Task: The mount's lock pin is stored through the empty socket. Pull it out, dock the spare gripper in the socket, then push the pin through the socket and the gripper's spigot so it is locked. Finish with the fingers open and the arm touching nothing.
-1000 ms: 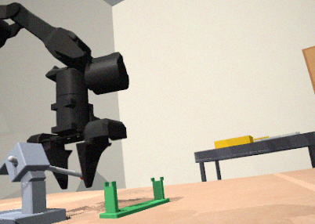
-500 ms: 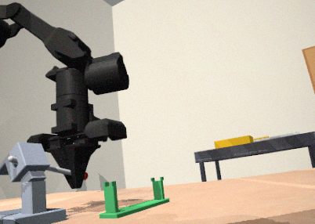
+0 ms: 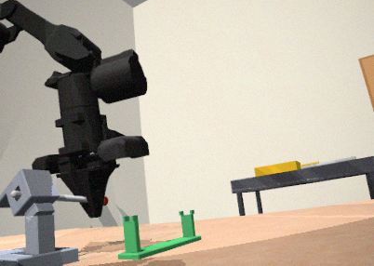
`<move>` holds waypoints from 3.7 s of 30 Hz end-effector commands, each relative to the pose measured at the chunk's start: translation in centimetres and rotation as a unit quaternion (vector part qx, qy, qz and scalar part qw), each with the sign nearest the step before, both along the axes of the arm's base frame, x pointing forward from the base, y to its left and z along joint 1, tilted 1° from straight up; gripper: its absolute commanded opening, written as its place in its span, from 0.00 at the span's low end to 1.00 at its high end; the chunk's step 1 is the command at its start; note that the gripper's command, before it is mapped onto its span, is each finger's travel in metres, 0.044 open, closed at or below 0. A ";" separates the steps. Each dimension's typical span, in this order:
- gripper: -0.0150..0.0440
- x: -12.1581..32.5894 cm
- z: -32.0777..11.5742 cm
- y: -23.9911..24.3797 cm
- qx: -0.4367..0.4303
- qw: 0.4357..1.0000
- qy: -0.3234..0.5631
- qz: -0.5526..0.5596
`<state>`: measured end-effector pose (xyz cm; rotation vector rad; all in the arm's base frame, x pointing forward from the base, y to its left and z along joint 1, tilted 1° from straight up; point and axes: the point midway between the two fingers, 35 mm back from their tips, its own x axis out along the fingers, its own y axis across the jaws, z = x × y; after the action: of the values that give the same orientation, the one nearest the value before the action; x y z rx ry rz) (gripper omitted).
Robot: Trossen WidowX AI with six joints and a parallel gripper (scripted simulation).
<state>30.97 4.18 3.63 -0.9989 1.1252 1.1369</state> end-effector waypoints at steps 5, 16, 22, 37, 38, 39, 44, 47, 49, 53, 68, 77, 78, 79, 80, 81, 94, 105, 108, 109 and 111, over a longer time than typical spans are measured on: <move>0.25 0.2 0.5 0.6 0.039 0.999 -0.005 -0.005; 0.25 0.4 1.0 1.2 0.046 0.999 -0.007 -0.006; 0.25 0.5 1.1 1.5 0.047 0.999 -0.006 -0.006; 0.25 0.7 1.2 2.3 0.046 0.999 -0.002 -0.006; 0.25 0.7 1.2 2.4 0.046 0.999 -0.002 -0.006; 0.25 0.7 1.2 2.5 0.046 0.999 -0.002 -0.005; 0.25 0.8 1.2 2.8 0.046 0.999 -0.001 -0.005; 0.25 0.8 1.2 3.0 0.045 0.999 0.000 -0.005; 0.25 0.8 1.2 3.1 0.045 0.999 0.000 -0.005; 0.25 0.9 1.2 3.4 0.045 0.999 0.001 -0.005; 0.25 1.1 1.3 4.5 0.044 0.999 0.007 -0.004; 0.25 1.2 1.4 5.0 0.044 0.999 0.010 -0.004; 0.25 1.2 1.4 5.1 0.044 0.999 0.011 -0.004; 0.25 1.2 1.4 5.1 0.044 0.999 0.011 -0.004; 0.25 1.2 1.5 5.2 0.044 0.999 0.012 -0.004; 0.25 1.2 1.5 5.3 0.044 0.999 0.012 -0.004; 0.25 1.4 1.7 6.1 0.044 0.999 0.018 -0.004; 0.25 1.5 2.0 6.9 0.043 0.999 0.023 -0.004; 0.25 1.5 2.0 7.1 0.043 0.999 0.024 -0.004; 0.25 1.5 2.0 7.1 0.043 0.999 0.024 -0.004; 0.25 1.5 2.1 7.2 0.043 0.999 0.025 -0.004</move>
<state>32.26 11.15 5.48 -0.9013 1.1092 1.2049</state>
